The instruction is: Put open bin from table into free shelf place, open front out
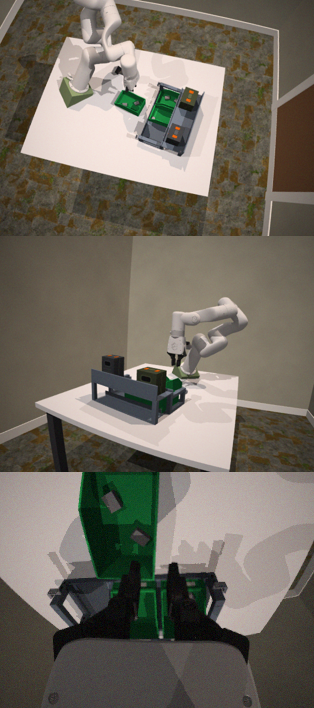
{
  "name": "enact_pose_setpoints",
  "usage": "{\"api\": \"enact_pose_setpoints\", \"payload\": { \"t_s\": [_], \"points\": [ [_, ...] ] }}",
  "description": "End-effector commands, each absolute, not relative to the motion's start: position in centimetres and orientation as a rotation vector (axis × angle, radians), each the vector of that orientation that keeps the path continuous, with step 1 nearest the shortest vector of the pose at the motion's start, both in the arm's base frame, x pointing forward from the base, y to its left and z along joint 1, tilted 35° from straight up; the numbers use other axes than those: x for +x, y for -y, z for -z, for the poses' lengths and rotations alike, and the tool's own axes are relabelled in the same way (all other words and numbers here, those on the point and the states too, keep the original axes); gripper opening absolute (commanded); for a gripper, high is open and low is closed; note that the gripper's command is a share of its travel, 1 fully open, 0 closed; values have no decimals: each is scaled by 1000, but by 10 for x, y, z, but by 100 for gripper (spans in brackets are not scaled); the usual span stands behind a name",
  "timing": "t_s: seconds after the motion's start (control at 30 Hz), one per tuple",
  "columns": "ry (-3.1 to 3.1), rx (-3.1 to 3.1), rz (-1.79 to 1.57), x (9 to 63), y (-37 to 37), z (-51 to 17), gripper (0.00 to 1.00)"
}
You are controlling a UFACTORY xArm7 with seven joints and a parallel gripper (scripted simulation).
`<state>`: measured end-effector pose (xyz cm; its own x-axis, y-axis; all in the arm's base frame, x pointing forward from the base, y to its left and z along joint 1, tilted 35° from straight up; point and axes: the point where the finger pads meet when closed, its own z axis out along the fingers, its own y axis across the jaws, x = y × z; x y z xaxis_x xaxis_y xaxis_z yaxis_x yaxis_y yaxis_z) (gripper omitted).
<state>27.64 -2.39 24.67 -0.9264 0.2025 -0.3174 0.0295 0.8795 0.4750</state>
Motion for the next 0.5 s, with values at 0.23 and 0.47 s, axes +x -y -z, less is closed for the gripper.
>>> {"api": "enact_pose_setpoints", "payload": {
  "t_s": [0.23, 0.47],
  "points": [
    [-2685, 172, -670, 277, 25, -248, 28],
    [-2685, 172, -670, 288, 12, -223, 28]
  ]
}}
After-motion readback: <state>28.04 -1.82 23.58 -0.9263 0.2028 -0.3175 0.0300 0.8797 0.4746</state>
